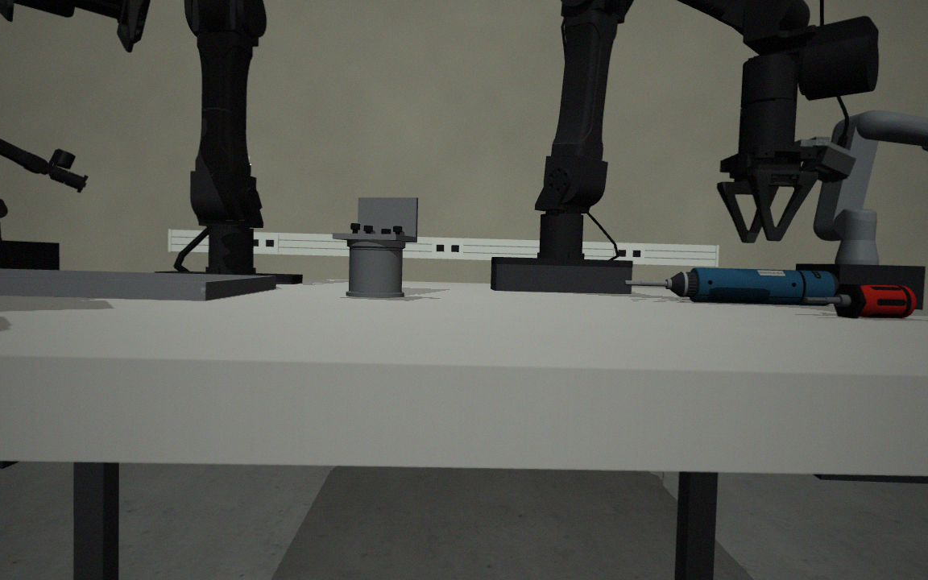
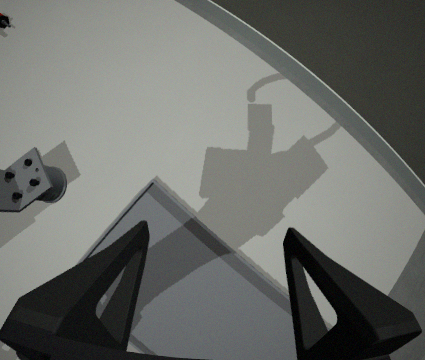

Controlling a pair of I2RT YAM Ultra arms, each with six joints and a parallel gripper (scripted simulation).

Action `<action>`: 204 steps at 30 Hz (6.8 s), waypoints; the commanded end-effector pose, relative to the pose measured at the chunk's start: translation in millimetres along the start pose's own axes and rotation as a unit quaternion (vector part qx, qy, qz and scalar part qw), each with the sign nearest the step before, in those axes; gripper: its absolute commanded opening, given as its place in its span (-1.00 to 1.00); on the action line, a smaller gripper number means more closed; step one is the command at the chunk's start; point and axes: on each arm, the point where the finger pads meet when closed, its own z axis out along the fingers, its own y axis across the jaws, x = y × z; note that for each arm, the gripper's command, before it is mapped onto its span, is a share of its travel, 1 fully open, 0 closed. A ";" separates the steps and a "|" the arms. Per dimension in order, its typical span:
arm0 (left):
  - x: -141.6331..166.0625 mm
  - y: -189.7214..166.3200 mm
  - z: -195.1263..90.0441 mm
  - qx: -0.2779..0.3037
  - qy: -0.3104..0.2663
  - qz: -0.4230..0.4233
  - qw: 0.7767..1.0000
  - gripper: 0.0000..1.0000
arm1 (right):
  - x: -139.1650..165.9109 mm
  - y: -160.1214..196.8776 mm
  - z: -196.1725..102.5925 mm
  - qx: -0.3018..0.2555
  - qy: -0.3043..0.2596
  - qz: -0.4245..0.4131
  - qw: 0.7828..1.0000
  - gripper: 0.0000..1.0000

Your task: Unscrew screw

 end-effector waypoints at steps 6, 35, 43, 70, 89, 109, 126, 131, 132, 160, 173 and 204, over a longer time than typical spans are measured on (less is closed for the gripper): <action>7.7 1.0 -3.6 0.001 0.001 0.003 1.000 0.30 | -34.5 22.7 -8.0 -0.031 -0.064 -0.073 0.995 0.72; 7.7 1.0 -3.6 0.001 0.001 0.003 1.000 0.30 | -6.9 172.7 26.8 -0.287 -0.190 -0.193 0.919 0.72; 7.7 1.0 -3.6 0.001 0.001 0.003 1.000 0.30 | -3.3 188.0 24.0 -0.310 -0.212 -0.201 0.905 0.72; 7.7 1.0 -3.6 0.001 0.001 0.003 1.000 0.30 | -2.1 221.4 11.9 -0.375 -0.288 -0.218 0.854 0.72; 7.7 1.0 -3.6 0.001 0.001 0.003 1.000 0.30 | 11.8 222.2 29.4 -0.365 -0.298 -0.235 0.850 0.72; 7.7 1.0 -3.6 0.001 0.001 0.003 1.000 0.30 | 44.1 228.4 56.9 -0.375 -0.289 -0.219 0.853 0.72; 7.7 1.0 -3.6 0.001 0.001 0.003 1.000 0.30 | 67.1 230.0 82.4 -0.379 -0.285 -0.211 0.855 0.72; 7.7 1.0 -3.6 0.001 0.001 0.003 1.000 0.30 | 79.3 231.5 94.6 -0.384 -0.280 -0.203 0.856 0.72; 7.7 1.0 -3.6 0.001 0.001 0.003 1.000 0.30 | 81.0 231.6 96.4 -0.384 -0.280 -0.203 0.856 0.72; 7.7 1.0 -3.6 0.001 0.001 0.003 1.000 0.30 | 98.9 229.6 123.1 -0.372 -0.291 -0.222 0.853 0.72; 7.7 1.0 -3.6 0.001 0.001 0.003 1.000 0.30 | 104.2 229.5 130.1 -0.372 -0.291 -0.223 0.853 0.72; 7.7 1.0 -3.6 0.001 0.001 0.003 1.000 0.30 | 108.4 260.4 151.5 -0.386 -0.273 -0.211 0.855 0.72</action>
